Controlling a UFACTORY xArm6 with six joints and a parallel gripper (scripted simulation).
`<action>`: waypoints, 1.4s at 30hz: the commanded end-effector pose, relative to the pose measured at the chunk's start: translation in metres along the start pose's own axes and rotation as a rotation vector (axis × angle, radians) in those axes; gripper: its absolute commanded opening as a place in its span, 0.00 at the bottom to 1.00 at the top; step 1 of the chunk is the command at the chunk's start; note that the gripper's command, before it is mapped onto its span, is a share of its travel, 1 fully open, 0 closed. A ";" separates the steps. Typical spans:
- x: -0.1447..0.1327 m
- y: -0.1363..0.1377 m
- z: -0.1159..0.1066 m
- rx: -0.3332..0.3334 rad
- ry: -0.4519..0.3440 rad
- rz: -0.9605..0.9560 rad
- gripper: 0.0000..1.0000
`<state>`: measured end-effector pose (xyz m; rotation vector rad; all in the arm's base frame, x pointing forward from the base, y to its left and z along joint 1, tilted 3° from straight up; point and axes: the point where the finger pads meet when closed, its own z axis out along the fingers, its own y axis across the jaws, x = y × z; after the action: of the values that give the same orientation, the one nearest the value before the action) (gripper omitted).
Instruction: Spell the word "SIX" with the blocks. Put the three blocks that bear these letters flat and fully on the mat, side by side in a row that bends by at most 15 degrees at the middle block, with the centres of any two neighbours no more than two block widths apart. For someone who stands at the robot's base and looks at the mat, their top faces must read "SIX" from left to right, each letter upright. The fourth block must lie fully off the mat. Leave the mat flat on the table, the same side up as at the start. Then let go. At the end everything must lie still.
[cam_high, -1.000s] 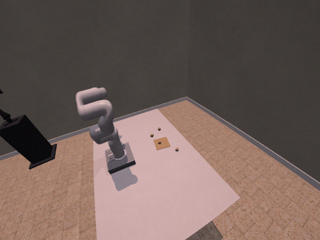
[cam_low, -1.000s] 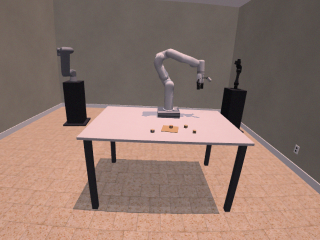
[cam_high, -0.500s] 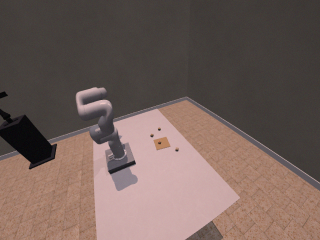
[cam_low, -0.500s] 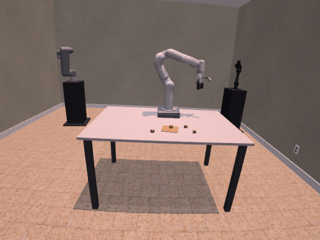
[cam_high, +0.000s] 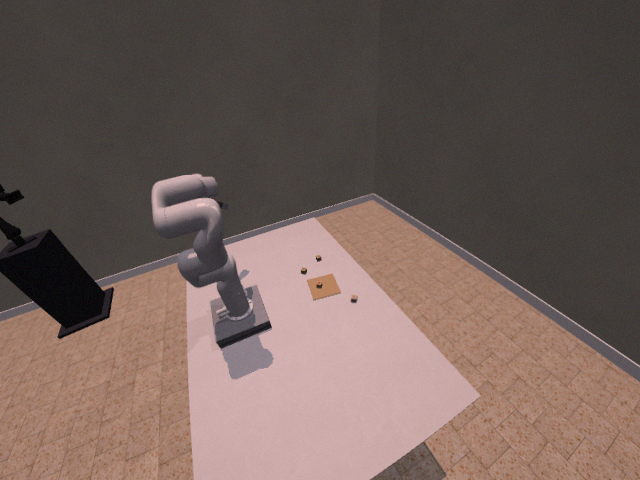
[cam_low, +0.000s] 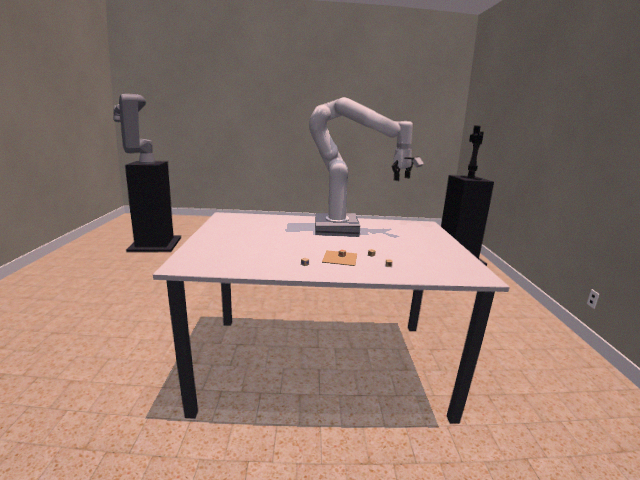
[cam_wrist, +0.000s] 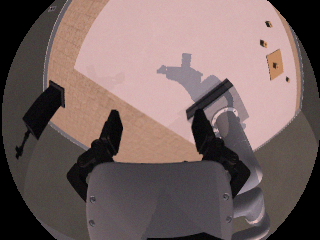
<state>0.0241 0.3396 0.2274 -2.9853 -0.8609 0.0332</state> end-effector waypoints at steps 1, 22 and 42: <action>0.005 -0.005 0.001 0.039 -0.029 0.130 1.00; 0.034 -0.021 0.007 0.169 -0.180 0.698 1.00; 0.076 -0.026 0.008 0.268 -0.340 1.239 1.00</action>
<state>0.0673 0.3962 0.2179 -2.8014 0.8493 0.5708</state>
